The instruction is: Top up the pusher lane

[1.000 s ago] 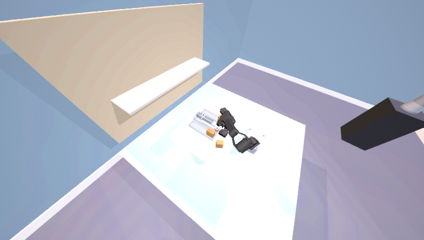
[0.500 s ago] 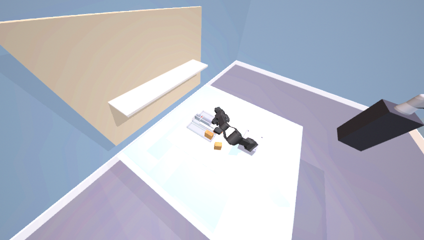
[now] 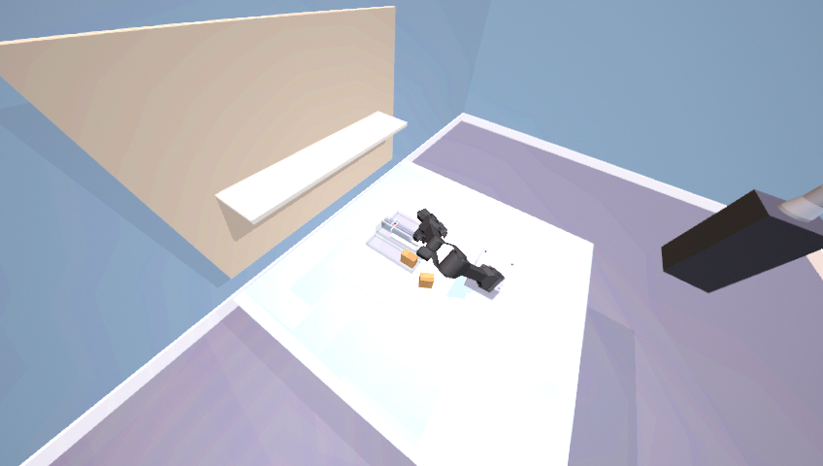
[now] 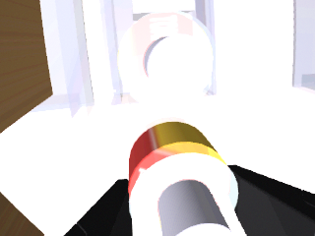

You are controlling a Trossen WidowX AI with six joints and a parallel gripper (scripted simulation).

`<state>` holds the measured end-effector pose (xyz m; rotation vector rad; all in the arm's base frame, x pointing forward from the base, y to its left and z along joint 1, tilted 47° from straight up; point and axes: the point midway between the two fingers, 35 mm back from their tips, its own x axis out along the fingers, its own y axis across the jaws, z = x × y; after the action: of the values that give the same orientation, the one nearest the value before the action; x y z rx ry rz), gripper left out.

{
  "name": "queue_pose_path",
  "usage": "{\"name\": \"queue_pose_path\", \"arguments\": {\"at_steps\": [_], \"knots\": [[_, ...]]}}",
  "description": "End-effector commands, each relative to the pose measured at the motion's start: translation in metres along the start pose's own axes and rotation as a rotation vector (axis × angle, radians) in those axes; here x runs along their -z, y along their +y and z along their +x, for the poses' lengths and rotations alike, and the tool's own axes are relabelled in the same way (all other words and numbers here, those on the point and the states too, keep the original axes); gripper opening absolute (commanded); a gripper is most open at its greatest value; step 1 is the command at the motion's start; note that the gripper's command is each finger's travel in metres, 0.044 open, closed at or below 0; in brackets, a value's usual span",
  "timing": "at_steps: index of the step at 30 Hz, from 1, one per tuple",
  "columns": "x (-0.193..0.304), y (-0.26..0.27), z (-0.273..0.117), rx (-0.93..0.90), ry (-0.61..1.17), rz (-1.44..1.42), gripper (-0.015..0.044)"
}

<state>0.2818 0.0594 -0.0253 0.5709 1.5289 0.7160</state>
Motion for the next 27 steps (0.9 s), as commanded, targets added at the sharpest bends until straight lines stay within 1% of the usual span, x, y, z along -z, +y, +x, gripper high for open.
{"name": "queue_pose_path", "arguments": {"at_steps": [1,27], "knots": [[-0.001,-0.001,0.0,-0.004,-0.006,0.008,0.0],[-0.013,-0.001,0.0,-0.004,-0.007,0.007,0.0]]}}
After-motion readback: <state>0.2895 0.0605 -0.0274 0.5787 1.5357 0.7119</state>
